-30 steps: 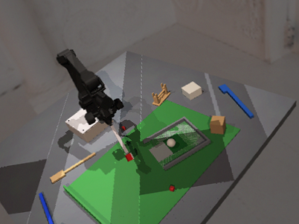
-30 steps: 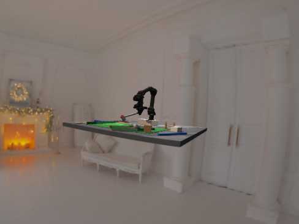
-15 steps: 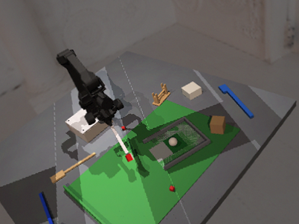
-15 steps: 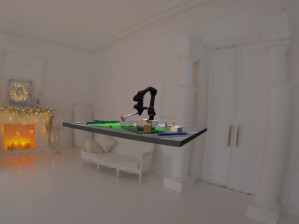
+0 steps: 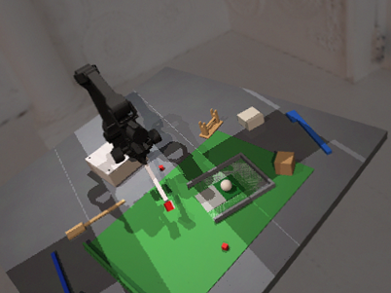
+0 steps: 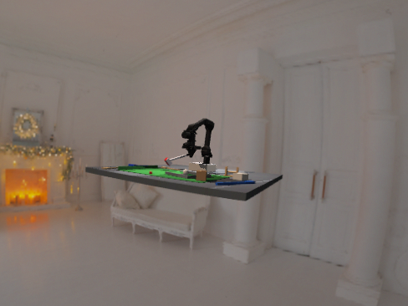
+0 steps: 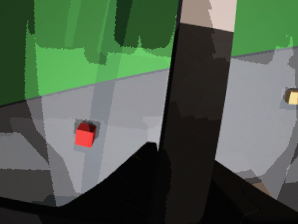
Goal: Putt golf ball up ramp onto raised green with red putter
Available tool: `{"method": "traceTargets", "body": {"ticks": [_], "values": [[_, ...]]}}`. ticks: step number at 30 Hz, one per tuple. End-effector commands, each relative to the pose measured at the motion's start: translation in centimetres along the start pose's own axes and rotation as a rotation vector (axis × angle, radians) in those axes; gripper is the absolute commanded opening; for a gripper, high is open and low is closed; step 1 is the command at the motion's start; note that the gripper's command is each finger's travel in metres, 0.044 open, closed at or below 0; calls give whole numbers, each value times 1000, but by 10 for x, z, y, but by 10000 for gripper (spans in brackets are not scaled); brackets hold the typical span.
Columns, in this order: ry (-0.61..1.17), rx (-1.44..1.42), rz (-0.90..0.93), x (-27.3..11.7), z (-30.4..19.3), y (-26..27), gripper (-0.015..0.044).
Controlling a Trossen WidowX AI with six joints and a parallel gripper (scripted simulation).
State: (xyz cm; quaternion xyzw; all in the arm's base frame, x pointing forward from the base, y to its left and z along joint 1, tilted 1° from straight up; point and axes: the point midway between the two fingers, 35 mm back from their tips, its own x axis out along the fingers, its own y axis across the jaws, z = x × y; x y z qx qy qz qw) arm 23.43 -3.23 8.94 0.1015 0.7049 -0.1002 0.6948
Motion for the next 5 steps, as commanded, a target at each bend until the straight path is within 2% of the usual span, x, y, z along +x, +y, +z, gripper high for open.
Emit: {"method": "traceTargets", "body": {"ticks": [1, 5], "values": [[-4, 0, 1, 0, 1, 0, 0], [-4, 0, 1, 0, 1, 0, 0]]}}
